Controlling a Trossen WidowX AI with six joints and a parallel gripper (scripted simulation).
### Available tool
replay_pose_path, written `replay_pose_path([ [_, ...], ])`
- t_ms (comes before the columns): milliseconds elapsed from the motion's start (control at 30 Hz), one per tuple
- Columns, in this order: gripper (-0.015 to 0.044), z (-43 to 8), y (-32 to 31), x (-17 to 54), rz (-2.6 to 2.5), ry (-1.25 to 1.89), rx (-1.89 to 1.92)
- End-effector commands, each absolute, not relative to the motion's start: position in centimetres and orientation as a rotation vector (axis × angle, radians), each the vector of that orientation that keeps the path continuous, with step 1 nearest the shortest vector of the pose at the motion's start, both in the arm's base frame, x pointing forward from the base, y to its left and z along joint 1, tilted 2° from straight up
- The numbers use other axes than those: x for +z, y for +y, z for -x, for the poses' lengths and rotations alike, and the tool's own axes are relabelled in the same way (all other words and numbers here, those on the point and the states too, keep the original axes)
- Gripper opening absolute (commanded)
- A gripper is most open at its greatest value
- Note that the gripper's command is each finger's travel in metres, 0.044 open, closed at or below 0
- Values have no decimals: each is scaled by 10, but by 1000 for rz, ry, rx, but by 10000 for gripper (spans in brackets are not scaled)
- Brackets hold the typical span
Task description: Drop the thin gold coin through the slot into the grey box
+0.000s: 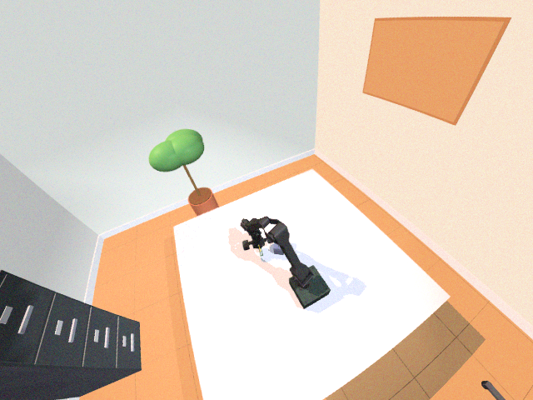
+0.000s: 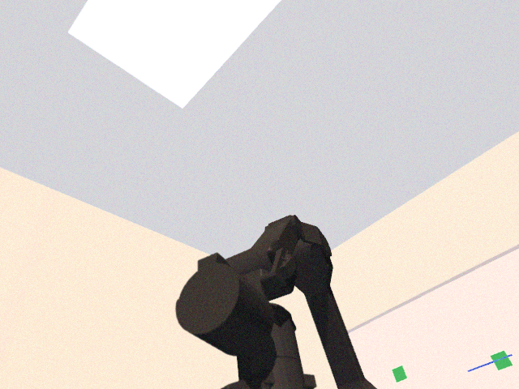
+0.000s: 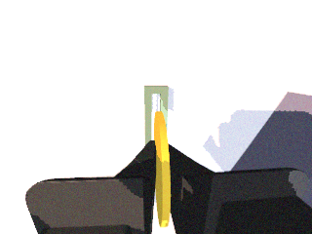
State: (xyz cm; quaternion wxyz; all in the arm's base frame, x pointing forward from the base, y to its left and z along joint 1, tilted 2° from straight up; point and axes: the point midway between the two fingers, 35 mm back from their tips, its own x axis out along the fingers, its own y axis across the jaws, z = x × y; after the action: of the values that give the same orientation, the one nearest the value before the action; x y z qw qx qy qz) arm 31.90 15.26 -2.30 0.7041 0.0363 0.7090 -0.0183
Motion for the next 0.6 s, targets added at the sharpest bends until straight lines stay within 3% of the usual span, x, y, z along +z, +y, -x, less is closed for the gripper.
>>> replay_pose_path([
  [0, 0, -321, 153, -13, -83, 1571, -44],
  [567, 0, -322, 152, 30, -83, 1571, -44],
])
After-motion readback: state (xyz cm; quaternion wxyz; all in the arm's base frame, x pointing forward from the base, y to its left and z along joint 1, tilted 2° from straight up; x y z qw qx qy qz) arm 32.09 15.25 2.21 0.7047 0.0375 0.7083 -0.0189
